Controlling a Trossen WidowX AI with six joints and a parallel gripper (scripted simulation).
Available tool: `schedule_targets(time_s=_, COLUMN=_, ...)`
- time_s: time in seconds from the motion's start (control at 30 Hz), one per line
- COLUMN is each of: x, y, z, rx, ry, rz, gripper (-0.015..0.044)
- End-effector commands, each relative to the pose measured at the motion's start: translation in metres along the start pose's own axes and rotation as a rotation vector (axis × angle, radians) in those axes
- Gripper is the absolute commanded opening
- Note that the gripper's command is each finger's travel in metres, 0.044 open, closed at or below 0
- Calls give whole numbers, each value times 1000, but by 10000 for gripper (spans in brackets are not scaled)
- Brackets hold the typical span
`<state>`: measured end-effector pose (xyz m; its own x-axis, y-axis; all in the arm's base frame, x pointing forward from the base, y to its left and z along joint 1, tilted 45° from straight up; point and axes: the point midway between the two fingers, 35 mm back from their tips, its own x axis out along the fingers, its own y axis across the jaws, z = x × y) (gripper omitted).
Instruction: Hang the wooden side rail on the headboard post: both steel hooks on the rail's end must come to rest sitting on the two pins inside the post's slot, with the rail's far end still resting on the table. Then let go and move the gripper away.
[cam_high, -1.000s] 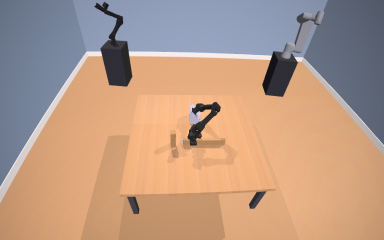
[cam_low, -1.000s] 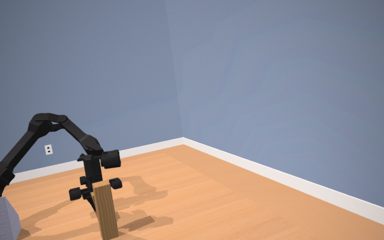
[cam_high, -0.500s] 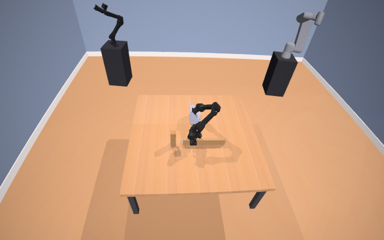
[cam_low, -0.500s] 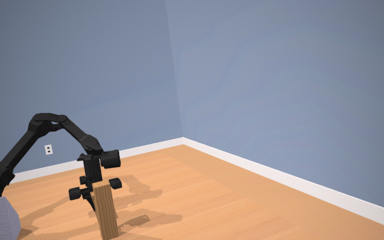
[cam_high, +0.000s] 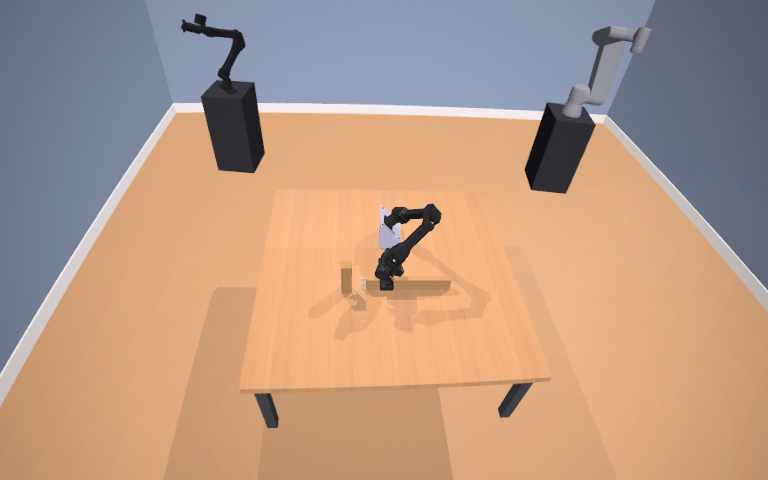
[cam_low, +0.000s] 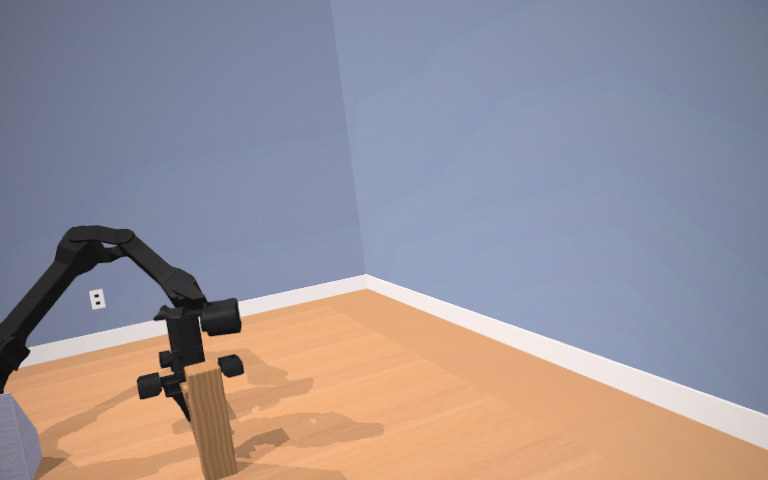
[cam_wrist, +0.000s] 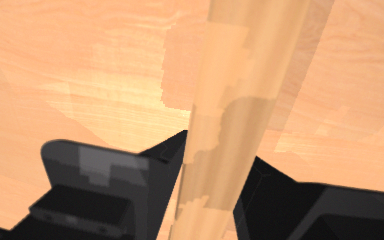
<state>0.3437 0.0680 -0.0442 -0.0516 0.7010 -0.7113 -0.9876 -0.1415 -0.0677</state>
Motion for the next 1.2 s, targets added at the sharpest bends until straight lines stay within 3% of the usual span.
schedule_targets(time_s=0.0, x=-6, y=-3, z=-1, rx=1, ry=1, rz=-14, gripper=0)
schedule_targets(time_s=1.17, x=-11, y=-3, z=-1, rx=1, ry=1, rz=-14, gripper=0)
